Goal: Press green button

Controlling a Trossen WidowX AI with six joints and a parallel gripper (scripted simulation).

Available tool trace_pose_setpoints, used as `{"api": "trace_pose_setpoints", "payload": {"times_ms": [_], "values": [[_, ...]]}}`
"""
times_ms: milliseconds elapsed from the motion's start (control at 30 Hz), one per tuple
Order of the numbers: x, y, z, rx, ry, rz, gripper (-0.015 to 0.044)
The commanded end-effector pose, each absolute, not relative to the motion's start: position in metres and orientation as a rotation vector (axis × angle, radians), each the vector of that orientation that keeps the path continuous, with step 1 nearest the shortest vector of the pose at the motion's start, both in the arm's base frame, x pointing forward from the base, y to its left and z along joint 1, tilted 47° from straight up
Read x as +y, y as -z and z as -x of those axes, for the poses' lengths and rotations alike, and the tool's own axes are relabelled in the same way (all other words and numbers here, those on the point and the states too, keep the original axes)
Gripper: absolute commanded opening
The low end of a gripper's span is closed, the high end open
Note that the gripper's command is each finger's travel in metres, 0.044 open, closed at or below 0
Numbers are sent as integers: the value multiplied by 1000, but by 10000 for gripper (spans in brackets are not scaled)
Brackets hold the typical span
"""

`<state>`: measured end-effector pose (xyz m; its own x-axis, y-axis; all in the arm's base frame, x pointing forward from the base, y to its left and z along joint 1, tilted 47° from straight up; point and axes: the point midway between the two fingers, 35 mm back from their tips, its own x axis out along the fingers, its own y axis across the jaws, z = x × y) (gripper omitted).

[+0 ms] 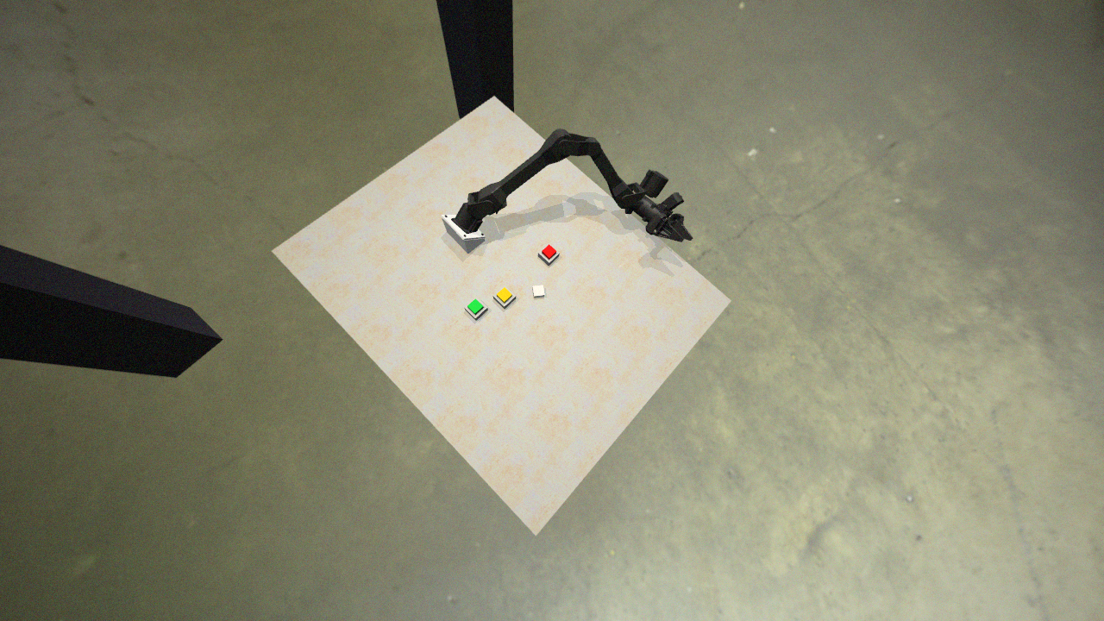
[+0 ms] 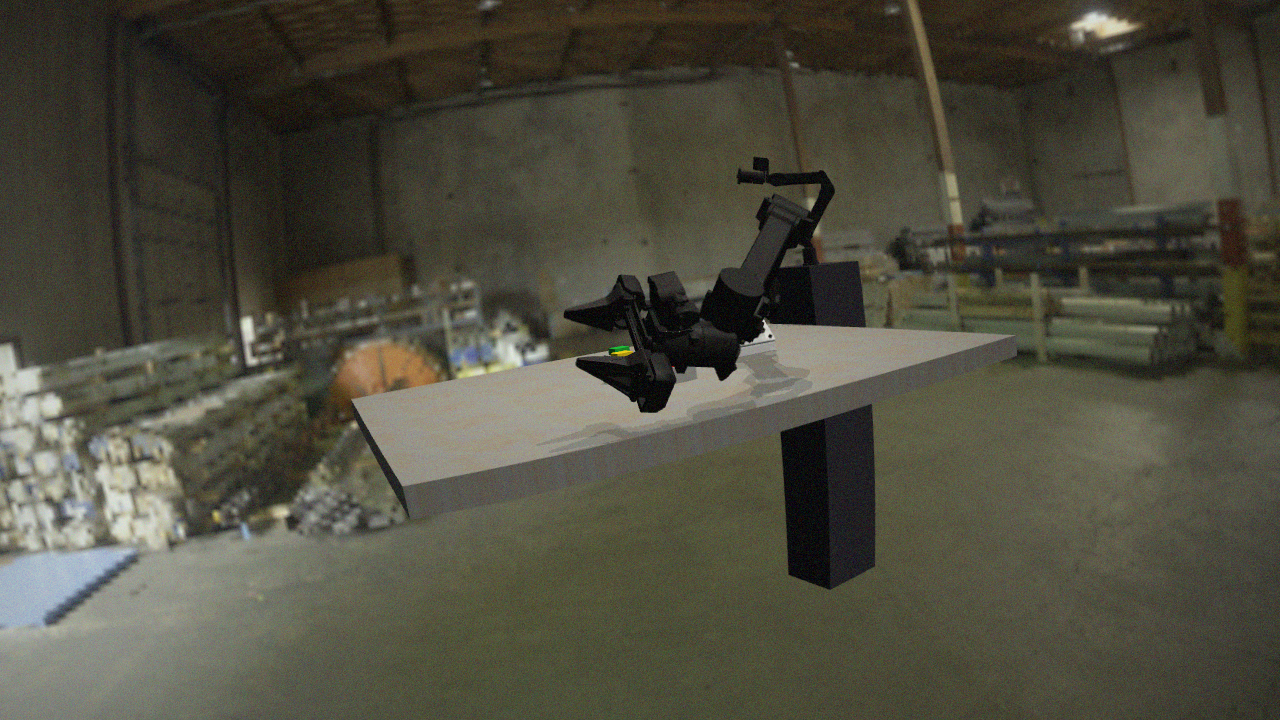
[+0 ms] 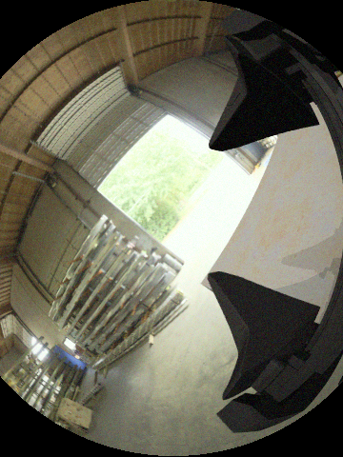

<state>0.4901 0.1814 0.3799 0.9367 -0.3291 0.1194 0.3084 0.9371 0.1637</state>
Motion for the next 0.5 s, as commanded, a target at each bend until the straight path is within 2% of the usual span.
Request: {"api": "trace_pose_setpoints", "payload": {"times_ms": [0, 233, 467], "values": [[145, -344, -518, -31, 351, 23, 400], [59, -260, -555, 274, 360, 316, 400], [-35, -172, -552, 621, 313, 488, 400]]}}
